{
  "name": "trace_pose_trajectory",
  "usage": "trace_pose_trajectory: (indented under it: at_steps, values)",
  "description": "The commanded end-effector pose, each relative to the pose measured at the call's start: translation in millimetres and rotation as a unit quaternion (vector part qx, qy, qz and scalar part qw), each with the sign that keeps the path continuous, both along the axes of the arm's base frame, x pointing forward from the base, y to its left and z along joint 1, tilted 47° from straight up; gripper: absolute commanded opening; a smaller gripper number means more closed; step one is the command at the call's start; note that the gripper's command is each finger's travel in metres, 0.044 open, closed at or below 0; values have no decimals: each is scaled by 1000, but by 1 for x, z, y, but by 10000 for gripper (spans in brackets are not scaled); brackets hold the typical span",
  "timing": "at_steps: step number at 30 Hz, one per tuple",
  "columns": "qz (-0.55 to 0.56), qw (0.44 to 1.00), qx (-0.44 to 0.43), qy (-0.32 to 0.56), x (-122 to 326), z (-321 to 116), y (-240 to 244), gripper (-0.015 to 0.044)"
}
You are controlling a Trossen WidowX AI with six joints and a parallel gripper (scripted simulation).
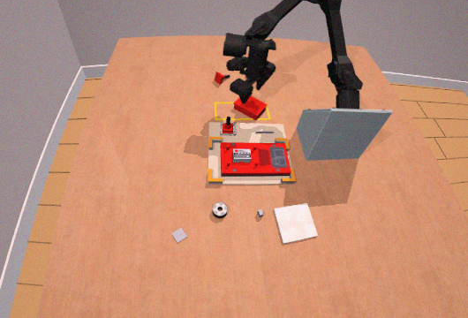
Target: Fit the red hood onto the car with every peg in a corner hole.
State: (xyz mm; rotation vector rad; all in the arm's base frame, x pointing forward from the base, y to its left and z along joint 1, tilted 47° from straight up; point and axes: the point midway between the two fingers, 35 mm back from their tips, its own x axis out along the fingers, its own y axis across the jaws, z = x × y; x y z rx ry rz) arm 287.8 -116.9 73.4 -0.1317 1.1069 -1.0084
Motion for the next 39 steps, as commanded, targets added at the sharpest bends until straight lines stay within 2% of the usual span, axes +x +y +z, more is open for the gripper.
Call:
trace_pose_trajectory:
  at_steps: [1, 39]
  values:
    - [1, 1000, 2, 5, -2, -5, -3, 440]
    - [1, 1000, 0, 5, -2, -23, -22, 440]
